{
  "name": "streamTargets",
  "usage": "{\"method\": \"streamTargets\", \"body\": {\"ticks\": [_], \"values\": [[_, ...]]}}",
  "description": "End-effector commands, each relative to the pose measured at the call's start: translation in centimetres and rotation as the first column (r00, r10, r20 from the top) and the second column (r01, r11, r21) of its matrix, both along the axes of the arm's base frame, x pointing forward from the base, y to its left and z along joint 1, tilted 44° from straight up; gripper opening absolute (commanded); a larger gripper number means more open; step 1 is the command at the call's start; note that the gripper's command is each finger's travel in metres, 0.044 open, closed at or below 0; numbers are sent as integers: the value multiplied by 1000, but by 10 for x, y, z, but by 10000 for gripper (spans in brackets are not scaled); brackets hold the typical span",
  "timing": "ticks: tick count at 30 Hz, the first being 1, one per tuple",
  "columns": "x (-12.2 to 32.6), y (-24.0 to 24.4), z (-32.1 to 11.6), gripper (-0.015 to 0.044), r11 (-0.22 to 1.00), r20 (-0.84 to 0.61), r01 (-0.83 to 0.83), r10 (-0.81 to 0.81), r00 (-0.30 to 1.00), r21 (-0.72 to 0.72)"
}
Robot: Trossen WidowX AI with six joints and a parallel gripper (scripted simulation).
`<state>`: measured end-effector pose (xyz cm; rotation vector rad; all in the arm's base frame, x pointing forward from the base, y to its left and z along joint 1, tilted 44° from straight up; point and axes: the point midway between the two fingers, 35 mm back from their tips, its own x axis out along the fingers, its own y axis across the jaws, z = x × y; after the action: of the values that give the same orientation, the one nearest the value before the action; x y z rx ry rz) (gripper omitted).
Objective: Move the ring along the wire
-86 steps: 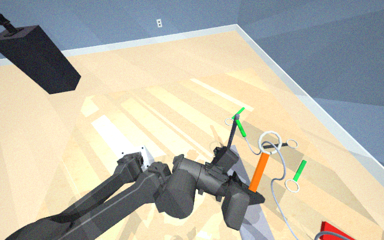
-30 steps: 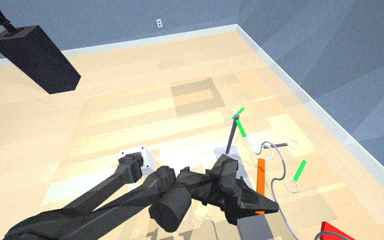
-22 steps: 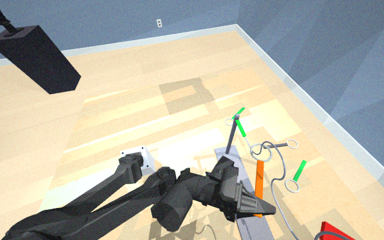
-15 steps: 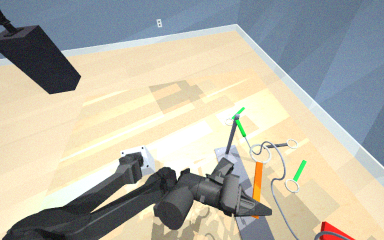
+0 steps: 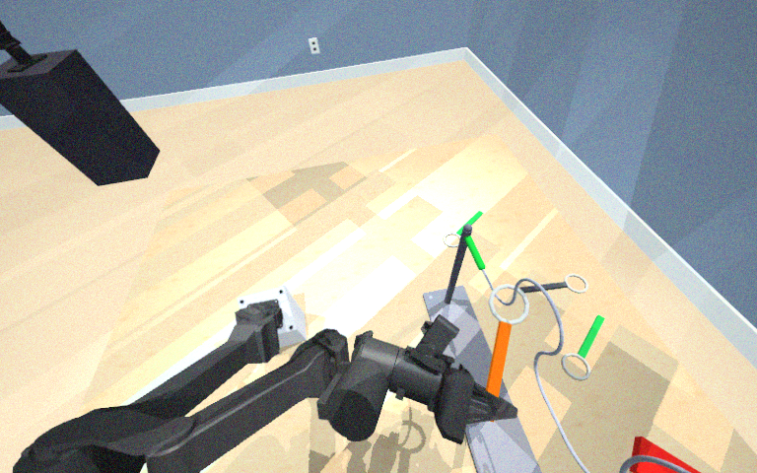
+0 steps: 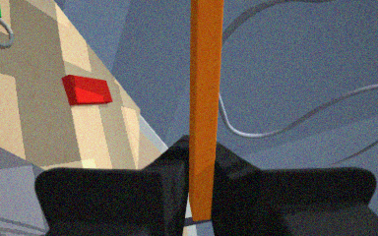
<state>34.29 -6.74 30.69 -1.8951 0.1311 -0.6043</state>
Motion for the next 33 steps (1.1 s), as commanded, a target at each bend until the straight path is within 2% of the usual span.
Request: {"method": "streamTargets", "body": {"ticks": [1, 16, 33], "values": [[6, -8, -15, -150, 995, -22, -48, 50, 999, 93], [12, -13, -65, -150, 907, -9, -83, 95, 995, 413], [15, 0, -118, -150, 705, 19, -96, 116, 993, 702]]}}
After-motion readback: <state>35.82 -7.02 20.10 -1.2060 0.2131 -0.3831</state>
